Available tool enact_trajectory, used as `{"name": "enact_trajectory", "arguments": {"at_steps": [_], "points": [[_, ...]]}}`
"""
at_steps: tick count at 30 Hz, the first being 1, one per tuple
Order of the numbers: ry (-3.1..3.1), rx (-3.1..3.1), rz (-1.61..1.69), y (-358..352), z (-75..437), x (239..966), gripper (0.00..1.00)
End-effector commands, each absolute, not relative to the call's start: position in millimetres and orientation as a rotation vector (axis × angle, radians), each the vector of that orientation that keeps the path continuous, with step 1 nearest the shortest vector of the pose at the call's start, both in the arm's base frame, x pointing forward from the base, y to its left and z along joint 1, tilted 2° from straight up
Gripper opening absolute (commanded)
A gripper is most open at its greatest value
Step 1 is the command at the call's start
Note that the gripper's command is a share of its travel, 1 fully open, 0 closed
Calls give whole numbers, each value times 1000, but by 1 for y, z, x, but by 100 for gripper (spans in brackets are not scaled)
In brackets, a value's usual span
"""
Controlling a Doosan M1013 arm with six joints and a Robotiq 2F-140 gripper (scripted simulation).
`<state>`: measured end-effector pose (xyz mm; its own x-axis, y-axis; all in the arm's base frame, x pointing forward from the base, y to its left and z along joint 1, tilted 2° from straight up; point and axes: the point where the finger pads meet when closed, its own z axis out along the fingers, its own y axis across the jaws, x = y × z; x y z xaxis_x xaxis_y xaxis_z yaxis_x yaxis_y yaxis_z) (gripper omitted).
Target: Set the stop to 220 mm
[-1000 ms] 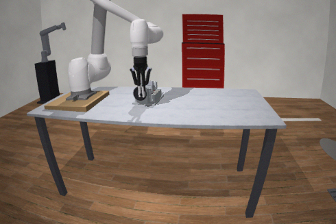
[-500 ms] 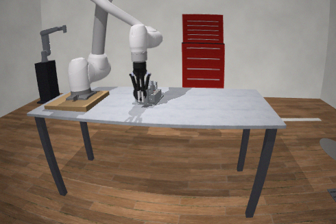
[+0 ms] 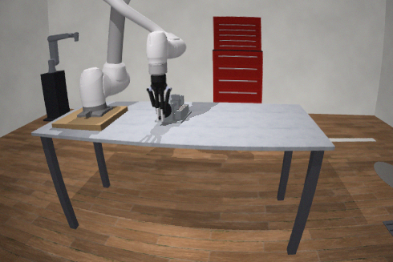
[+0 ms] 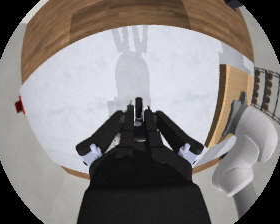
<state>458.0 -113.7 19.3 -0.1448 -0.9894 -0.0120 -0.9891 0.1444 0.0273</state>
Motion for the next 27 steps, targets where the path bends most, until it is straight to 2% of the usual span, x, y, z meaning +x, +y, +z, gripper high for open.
{"name": "enact_trajectory", "arguments": {"at_steps": [1, 27], "points": [[-2369, 2048, -46, -113, 21, 452, 4], [-2369, 2048, -46, -110, 38, 434, 4]]}}
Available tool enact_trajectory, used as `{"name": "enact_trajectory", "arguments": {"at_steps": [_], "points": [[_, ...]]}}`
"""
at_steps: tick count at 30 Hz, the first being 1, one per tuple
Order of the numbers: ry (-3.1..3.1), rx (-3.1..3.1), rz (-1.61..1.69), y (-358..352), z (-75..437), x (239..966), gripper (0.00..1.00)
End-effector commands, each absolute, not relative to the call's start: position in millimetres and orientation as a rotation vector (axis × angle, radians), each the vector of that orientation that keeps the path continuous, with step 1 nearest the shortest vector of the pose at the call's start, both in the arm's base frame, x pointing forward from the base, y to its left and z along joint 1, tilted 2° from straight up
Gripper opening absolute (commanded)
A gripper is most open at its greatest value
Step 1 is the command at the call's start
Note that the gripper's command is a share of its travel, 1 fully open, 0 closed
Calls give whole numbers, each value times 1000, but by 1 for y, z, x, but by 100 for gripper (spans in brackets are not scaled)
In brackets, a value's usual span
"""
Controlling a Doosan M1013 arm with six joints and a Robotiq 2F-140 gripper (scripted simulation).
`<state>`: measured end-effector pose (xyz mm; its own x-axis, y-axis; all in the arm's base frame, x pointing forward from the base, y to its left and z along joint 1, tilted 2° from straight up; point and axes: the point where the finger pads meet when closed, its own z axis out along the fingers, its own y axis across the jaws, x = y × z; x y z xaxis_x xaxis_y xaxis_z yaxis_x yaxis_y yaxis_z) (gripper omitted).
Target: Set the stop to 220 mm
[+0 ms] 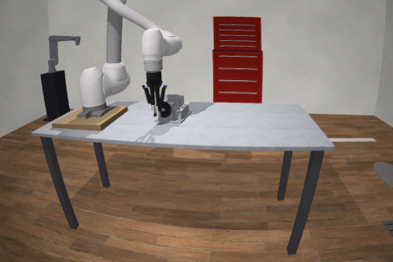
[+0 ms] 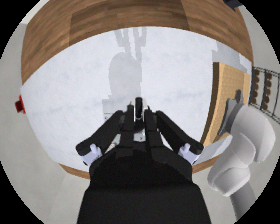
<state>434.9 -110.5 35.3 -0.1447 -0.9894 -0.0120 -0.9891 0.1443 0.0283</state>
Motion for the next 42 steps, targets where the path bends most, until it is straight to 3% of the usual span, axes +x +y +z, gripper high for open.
{"name": "enact_trajectory", "arguments": {"at_steps": [1, 42], "points": [[-2369, 2048, -46, -110, 39, 433, 4], [-2369, 2048, -46, -111, 68, 438, 4]]}}
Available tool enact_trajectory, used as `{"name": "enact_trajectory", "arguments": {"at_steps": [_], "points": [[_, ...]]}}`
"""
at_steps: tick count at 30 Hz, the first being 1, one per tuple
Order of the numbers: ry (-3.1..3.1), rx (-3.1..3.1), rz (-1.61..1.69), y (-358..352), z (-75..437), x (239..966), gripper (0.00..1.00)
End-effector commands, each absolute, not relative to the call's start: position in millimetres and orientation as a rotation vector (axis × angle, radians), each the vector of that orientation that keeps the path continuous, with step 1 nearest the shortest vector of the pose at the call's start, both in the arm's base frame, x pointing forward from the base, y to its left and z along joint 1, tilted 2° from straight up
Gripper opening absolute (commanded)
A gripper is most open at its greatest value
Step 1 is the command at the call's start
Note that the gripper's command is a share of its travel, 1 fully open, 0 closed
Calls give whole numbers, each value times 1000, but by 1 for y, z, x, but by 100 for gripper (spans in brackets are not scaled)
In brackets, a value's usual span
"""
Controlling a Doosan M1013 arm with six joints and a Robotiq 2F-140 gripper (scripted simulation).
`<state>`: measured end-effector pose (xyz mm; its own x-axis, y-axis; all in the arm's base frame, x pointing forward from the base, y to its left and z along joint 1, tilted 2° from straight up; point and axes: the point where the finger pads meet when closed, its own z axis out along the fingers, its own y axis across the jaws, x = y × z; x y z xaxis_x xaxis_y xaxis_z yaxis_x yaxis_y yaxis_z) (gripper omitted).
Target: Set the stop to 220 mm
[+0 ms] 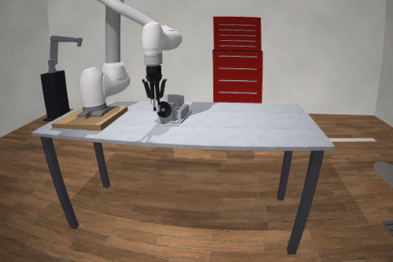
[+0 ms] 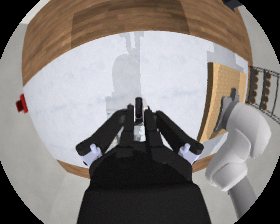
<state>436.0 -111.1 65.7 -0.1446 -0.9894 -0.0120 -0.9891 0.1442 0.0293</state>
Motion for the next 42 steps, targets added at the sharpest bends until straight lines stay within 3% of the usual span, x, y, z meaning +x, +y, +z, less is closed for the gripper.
{"name": "enact_trajectory", "arguments": {"at_steps": [1, 42], "points": [[-2369, 2048, -46, -111, 68, 438, 4], [-2369, 2048, -46, -112, 73, 443, 4]]}}
